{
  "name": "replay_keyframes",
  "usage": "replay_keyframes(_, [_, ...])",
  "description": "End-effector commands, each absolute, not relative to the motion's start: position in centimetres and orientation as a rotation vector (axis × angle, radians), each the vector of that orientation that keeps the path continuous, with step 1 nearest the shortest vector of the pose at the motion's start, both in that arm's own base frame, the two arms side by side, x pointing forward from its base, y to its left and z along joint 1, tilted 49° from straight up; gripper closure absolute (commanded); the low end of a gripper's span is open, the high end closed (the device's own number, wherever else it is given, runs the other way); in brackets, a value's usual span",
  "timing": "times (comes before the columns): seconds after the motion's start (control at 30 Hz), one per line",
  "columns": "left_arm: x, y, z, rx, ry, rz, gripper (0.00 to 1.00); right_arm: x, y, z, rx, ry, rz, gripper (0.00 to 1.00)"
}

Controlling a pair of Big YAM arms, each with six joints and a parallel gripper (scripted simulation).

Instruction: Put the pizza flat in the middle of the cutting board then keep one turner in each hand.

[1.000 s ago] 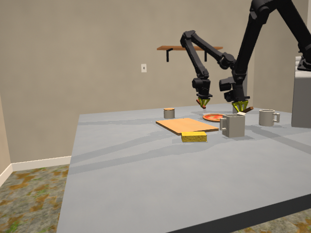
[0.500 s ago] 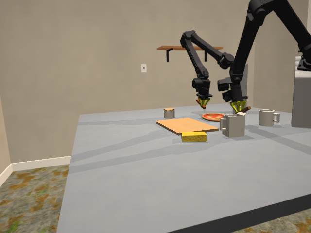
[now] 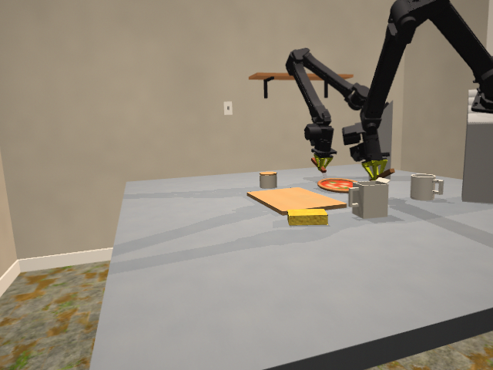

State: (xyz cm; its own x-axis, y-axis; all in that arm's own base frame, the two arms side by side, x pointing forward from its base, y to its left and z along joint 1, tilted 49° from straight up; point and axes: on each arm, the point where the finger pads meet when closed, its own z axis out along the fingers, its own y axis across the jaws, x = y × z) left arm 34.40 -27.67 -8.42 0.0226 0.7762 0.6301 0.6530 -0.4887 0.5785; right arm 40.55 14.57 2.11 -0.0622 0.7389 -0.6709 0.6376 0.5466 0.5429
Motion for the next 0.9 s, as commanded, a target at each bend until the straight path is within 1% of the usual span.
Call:
replay_keyframes(0.0, [33.6, -29.2, -8.9, 2.155, 1.496, 1.451, 0.94, 39.9, 15.2, 1.6, 1.122, 1.789, 0.127, 0.94])
replay_keyframes(0.87, [33.2, -31.4, -10.2, 2.148, 1.504, 1.457, 0.94, 39.8, 15.2, 1.6, 1.121, 1.79, 0.123, 0.94])
